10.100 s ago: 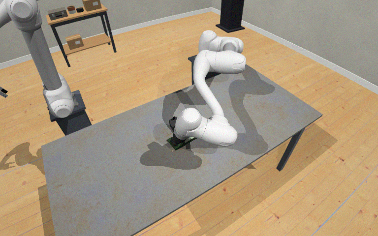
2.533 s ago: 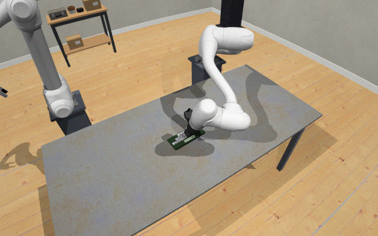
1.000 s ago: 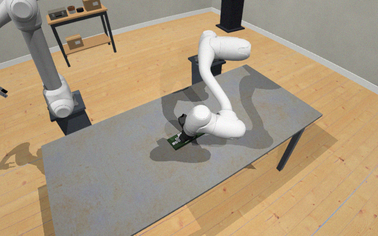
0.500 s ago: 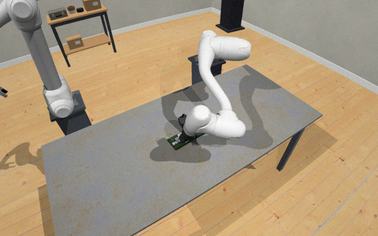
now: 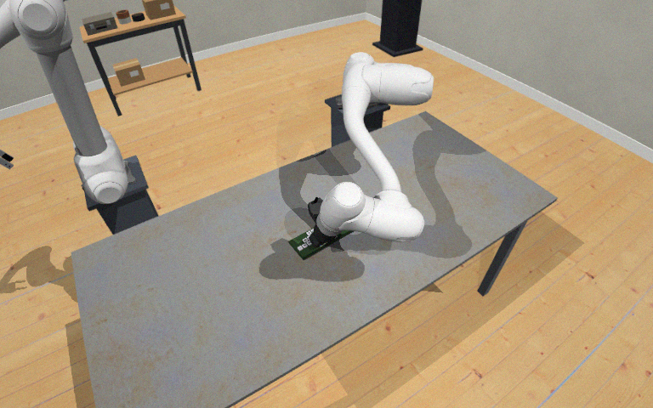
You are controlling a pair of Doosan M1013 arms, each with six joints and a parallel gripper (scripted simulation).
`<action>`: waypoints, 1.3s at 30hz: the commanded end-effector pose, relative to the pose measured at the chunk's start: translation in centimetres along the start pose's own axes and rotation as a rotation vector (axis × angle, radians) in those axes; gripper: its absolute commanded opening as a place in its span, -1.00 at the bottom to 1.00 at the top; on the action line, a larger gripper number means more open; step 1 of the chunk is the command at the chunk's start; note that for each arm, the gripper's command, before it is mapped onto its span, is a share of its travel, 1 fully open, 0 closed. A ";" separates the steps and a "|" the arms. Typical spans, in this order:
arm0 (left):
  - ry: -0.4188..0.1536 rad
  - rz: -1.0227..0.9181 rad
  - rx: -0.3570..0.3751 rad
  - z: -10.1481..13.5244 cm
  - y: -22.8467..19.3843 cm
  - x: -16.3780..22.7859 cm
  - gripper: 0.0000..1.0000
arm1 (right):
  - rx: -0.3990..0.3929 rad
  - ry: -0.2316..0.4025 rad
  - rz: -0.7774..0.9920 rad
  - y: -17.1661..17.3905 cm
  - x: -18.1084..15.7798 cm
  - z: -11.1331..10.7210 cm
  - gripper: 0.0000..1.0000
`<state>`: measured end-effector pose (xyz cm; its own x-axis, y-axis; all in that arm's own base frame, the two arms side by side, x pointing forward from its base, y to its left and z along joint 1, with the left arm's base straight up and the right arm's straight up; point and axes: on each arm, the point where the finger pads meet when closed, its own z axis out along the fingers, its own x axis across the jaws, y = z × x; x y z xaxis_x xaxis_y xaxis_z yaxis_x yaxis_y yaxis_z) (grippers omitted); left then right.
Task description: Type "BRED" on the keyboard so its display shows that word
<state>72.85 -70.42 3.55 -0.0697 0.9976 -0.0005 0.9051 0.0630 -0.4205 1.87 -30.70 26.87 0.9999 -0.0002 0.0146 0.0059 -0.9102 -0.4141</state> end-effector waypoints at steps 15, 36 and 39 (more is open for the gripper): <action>-0.002 0.003 0.000 -1.3 -0.8 -0.3 -1.00 | 0.009 0.007 -0.004 -0.4 0.0 0.2 1.00; -0.002 0.008 -0.003 -0.3 -2.5 1.2 -1.00 | 0.009 0.007 -0.004 -0.4 0.0 0.2 1.00; 0.000 0.006 -0.001 -0.1 -2.5 1.3 -1.00 | 0.009 0.007 -0.004 -0.4 0.0 0.2 1.00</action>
<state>70.98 -69.20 4.94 -0.0703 0.9975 -0.0033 0.9059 0.0625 -0.4190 1.87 -30.70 26.87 0.9999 -0.0002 0.0146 0.0059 -0.9102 -0.4141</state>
